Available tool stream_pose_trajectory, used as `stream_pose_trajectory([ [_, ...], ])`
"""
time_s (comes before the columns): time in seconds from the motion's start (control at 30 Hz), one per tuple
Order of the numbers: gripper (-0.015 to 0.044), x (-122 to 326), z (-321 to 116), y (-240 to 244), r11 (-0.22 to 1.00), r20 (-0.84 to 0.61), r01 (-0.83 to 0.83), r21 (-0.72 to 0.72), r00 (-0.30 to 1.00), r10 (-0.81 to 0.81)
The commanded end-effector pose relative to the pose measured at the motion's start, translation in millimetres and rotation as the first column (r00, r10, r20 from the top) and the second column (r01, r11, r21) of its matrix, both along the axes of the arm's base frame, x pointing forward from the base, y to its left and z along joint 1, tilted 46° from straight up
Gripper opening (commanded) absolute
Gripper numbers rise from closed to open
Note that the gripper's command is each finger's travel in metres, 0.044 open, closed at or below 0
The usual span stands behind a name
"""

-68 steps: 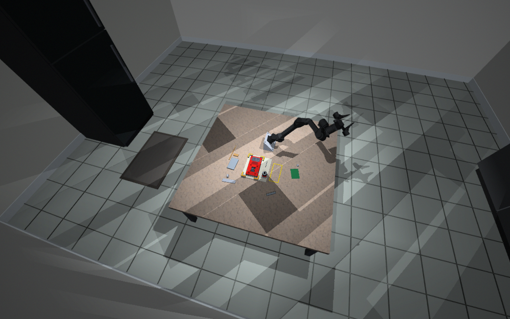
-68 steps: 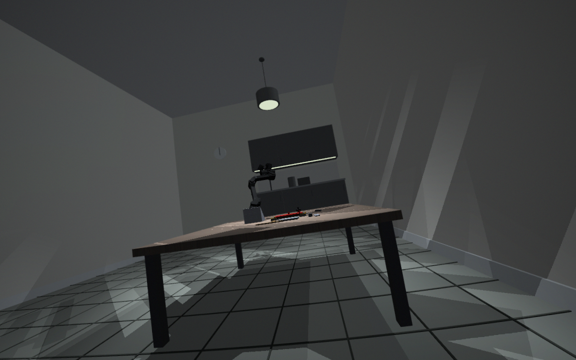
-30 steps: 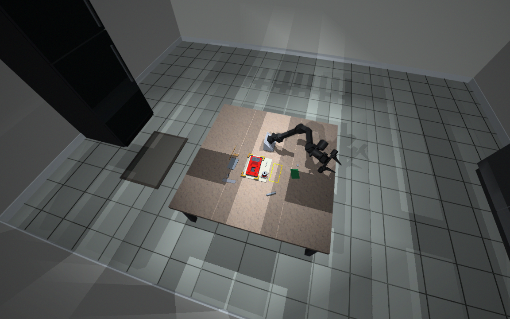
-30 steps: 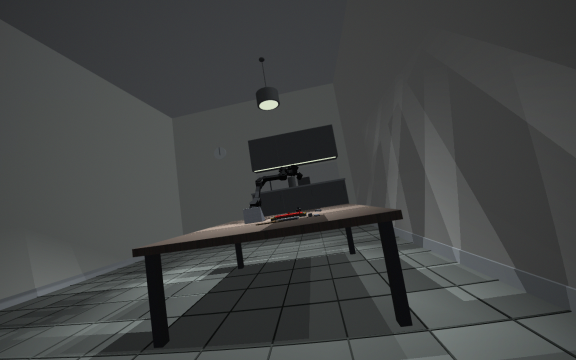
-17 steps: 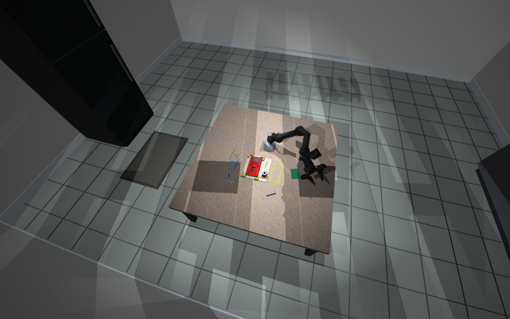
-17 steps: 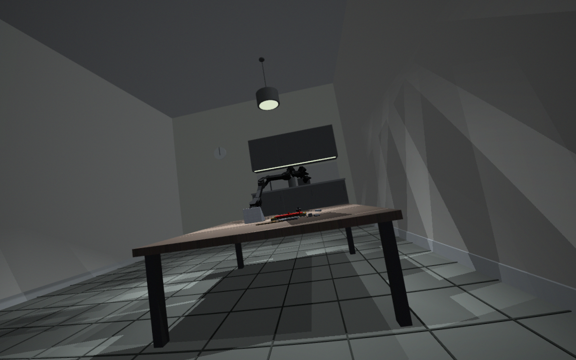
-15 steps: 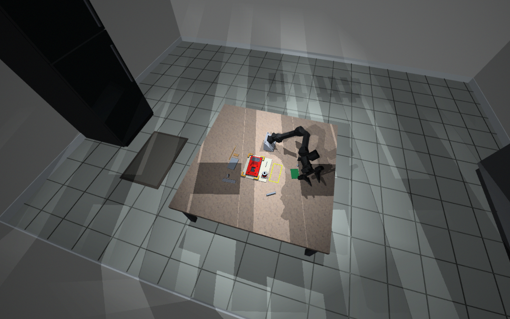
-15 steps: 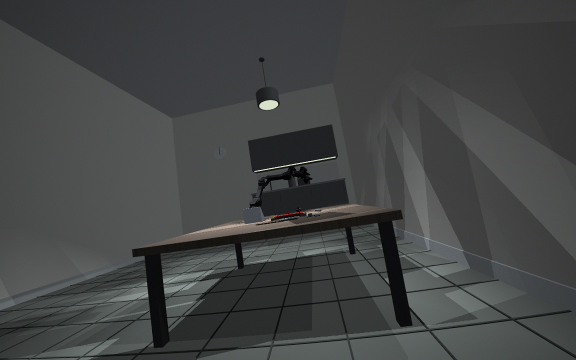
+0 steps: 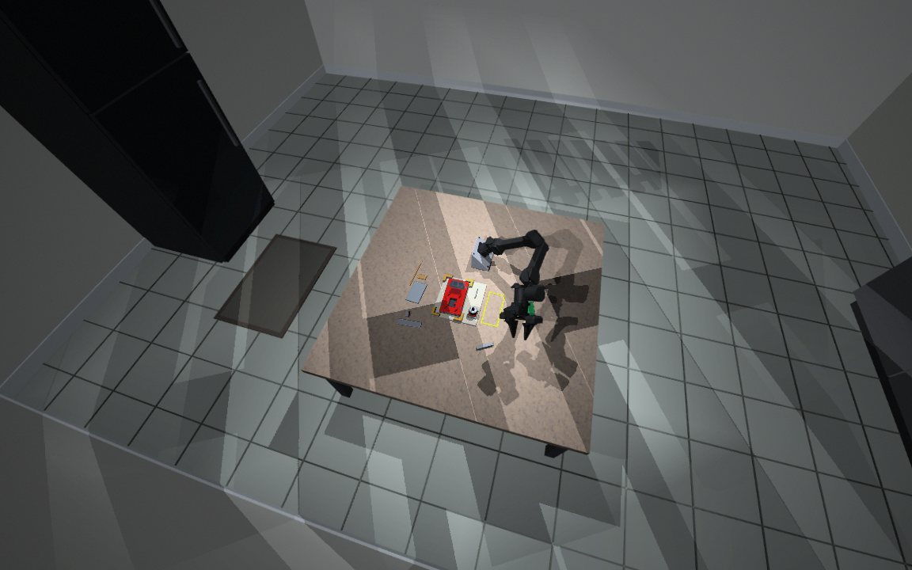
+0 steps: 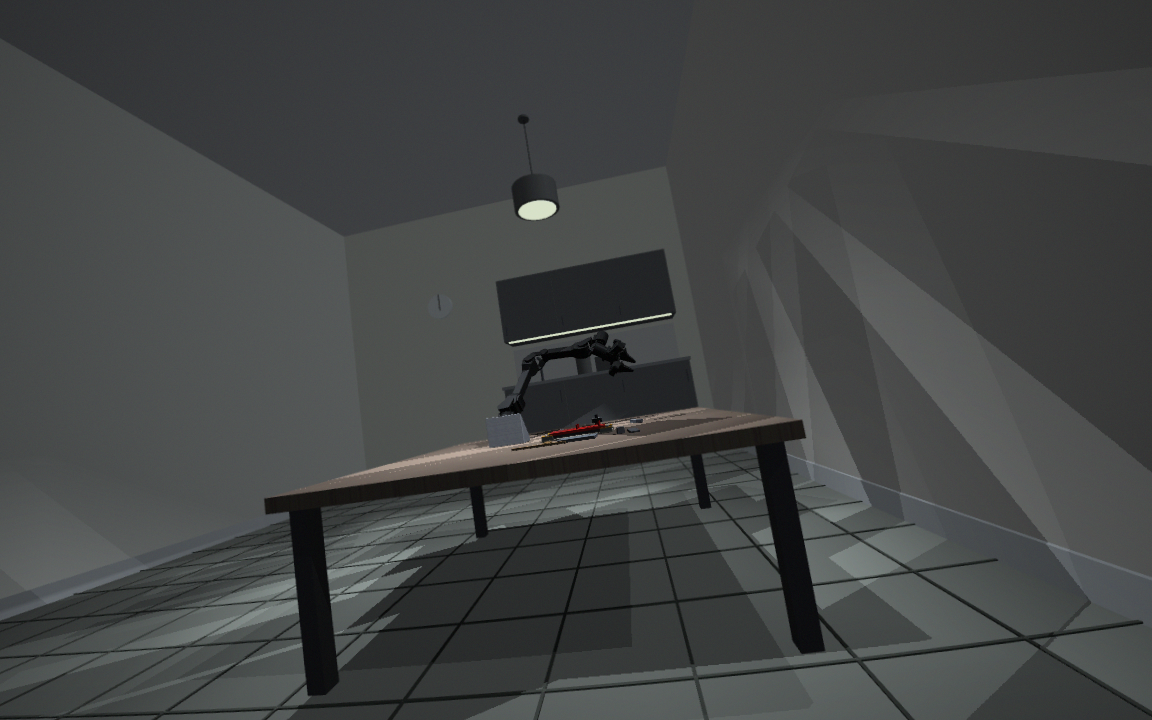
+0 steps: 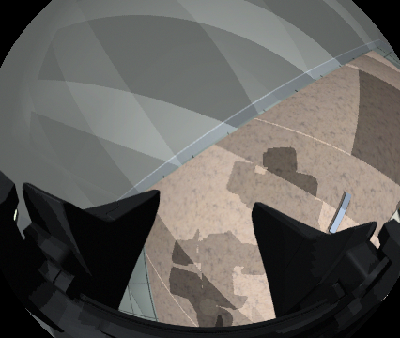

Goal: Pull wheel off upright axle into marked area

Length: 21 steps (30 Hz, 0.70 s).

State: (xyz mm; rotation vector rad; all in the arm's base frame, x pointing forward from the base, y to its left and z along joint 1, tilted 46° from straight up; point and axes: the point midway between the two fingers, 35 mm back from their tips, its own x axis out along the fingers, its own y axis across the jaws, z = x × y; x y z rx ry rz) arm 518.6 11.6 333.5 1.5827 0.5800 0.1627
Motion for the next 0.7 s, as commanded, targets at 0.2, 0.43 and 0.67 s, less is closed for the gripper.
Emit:
stream_pose_trajectory([
  [0.2,0.03,-16,-108,-30,1.0,-0.382,-0.009,0.01,0.924,0.012],
  [0.43,0.03,-50,-170,-46,0.998,-0.619,-0.013,0.066,0.784,0.051],
  [0.67,0.03,-99,-218,-56,0.985,-0.813,0.006,0.173,0.565,0.14],
])
